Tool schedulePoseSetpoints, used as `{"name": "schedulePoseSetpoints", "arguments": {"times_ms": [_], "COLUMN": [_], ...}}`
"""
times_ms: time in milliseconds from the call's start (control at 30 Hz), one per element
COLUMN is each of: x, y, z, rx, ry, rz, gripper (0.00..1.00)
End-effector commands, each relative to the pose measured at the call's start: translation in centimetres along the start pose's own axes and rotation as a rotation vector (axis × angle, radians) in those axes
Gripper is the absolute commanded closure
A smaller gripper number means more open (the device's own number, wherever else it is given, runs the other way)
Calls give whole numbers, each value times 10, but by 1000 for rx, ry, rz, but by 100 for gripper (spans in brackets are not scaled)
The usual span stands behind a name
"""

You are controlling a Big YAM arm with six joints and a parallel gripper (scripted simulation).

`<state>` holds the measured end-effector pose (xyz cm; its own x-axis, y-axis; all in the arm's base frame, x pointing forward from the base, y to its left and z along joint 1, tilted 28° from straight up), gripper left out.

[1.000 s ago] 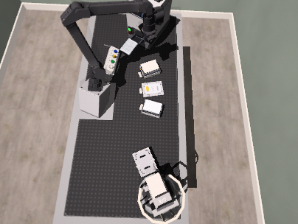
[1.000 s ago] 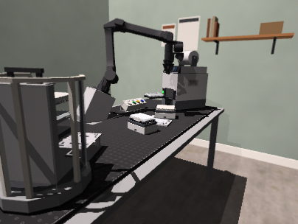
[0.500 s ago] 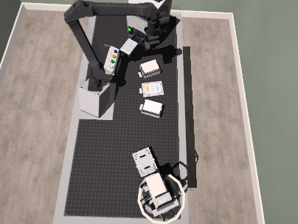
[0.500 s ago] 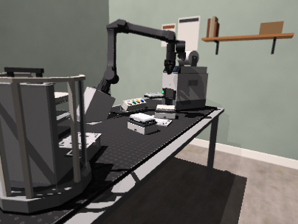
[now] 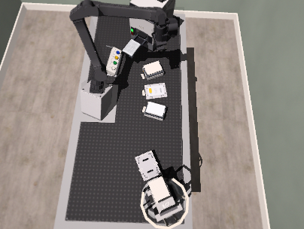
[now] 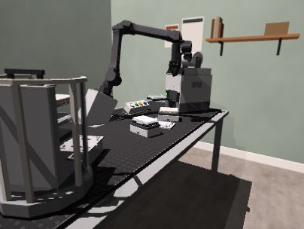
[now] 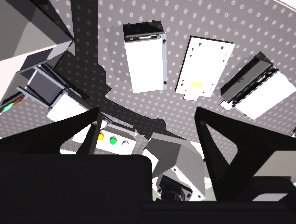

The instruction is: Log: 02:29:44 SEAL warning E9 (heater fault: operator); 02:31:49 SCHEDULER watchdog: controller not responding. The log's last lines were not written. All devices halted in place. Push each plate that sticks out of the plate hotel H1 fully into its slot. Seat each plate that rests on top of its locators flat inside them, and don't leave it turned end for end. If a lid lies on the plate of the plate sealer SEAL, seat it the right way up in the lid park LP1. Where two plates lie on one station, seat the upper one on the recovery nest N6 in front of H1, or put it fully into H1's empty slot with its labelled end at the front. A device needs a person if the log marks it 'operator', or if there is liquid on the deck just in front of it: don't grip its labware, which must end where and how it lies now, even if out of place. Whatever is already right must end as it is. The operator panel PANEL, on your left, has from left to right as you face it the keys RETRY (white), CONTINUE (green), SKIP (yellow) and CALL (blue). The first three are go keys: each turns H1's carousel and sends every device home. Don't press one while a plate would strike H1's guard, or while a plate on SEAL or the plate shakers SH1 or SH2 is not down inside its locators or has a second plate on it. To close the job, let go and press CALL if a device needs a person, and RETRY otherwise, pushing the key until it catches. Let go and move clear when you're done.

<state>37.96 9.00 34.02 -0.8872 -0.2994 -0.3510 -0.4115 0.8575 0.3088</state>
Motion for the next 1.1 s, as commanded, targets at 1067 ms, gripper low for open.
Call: {"name": "schedulePoseSetpoints", "arguments": {"times_ms": [1067], "x": [-36], "y": [-107], "z": [-16], "rx": [16], "ry": [-29], "rz": [65], "gripper": [0]}}
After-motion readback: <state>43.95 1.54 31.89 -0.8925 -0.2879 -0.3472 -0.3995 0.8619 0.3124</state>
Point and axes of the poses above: the point where the finger pads meet when closed, its own z axis out along the fingers, its own y axis across the jaws, x = y × z, the point moved 4 cm from there along -z, back along the fingers, and after that the axes turned 9 degrees about -z, right-handed, at the moved point
